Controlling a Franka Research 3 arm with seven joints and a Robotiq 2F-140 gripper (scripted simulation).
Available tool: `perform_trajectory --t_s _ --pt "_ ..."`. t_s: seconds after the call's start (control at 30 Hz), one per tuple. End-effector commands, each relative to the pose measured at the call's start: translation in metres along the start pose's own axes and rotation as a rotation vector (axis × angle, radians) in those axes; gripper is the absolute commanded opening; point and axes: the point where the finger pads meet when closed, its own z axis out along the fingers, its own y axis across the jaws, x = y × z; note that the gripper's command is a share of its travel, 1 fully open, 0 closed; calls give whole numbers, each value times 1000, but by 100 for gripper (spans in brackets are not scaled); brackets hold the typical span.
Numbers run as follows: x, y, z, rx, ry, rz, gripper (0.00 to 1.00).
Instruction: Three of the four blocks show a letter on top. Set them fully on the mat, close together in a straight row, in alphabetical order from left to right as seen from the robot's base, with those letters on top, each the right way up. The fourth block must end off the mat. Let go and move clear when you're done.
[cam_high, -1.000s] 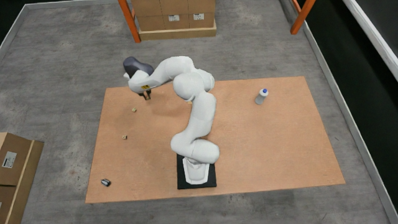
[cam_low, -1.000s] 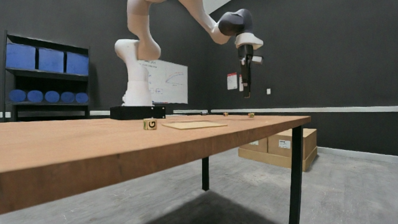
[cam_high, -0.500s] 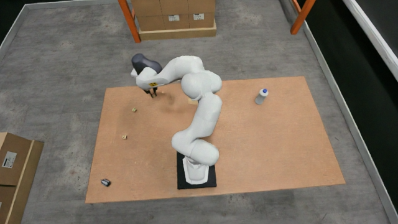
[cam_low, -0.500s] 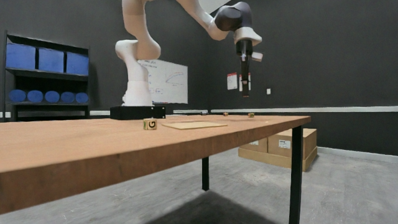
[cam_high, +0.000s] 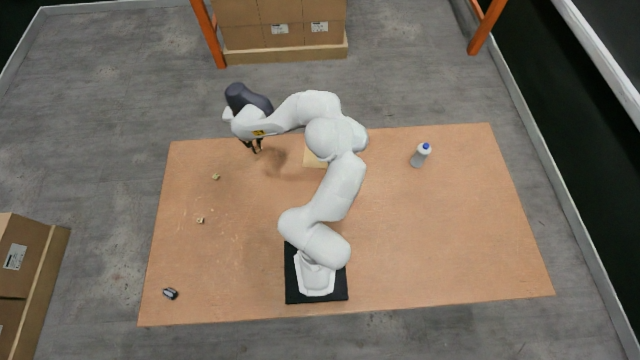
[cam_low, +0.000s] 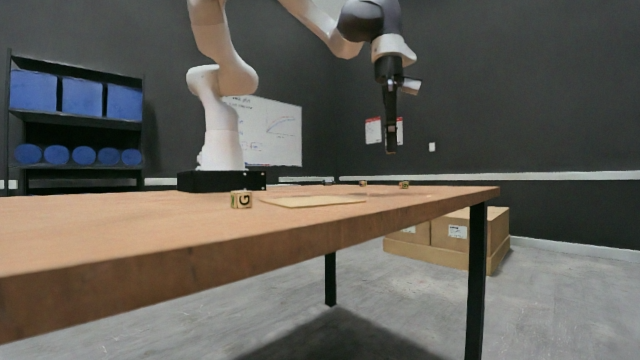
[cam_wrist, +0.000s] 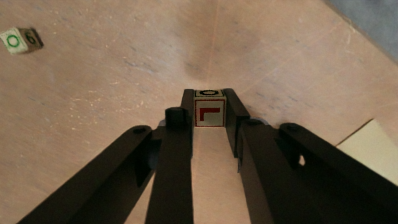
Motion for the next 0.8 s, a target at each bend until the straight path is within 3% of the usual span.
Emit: perform_trajectory --t_s 0.0,0.77 --pt "-5 11 0 0 -6 -139 22" --pt "-35 80 -1 -2 -6 -373 22"
